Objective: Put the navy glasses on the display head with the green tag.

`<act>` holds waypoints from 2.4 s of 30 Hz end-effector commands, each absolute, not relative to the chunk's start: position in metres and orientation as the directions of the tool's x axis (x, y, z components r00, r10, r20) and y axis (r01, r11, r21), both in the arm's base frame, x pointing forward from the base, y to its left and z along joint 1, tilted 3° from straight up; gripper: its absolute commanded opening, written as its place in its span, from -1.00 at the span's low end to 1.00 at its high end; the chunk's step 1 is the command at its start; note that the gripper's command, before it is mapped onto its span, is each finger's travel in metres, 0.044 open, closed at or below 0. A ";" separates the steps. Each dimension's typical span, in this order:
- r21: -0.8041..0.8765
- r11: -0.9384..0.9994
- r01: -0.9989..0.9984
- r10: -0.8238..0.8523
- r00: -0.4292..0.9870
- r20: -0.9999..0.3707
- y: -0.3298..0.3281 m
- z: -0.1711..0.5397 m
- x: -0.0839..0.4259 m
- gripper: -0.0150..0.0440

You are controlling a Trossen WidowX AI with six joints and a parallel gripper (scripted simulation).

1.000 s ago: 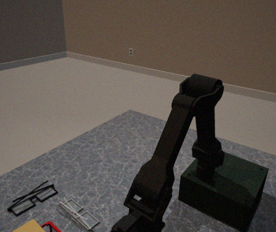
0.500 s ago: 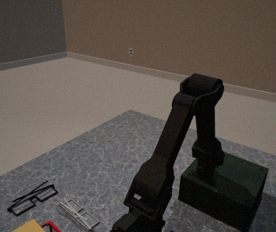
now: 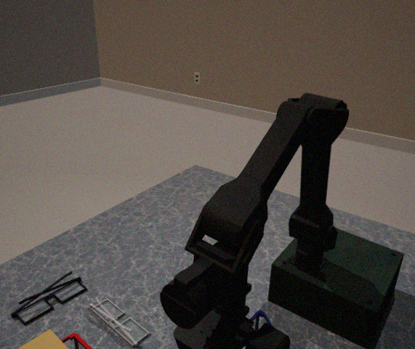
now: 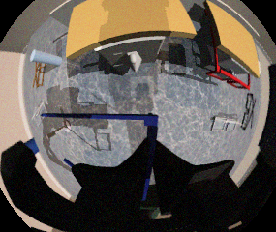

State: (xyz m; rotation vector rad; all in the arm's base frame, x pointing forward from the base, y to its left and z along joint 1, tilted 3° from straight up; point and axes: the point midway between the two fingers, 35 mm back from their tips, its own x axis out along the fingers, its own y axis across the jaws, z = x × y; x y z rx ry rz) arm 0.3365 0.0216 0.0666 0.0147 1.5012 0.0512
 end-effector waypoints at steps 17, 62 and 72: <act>0.053 0.998 -0.029 0.054 0.069 -0.996 0.099 0.083 0.357 -0.49; 0.066 0.997 -0.029 0.068 0.069 -0.995 0.220 0.030 0.355 -0.49; 0.066 0.997 -0.029 0.068 0.070 -0.995 0.215 0.030 0.363 -0.49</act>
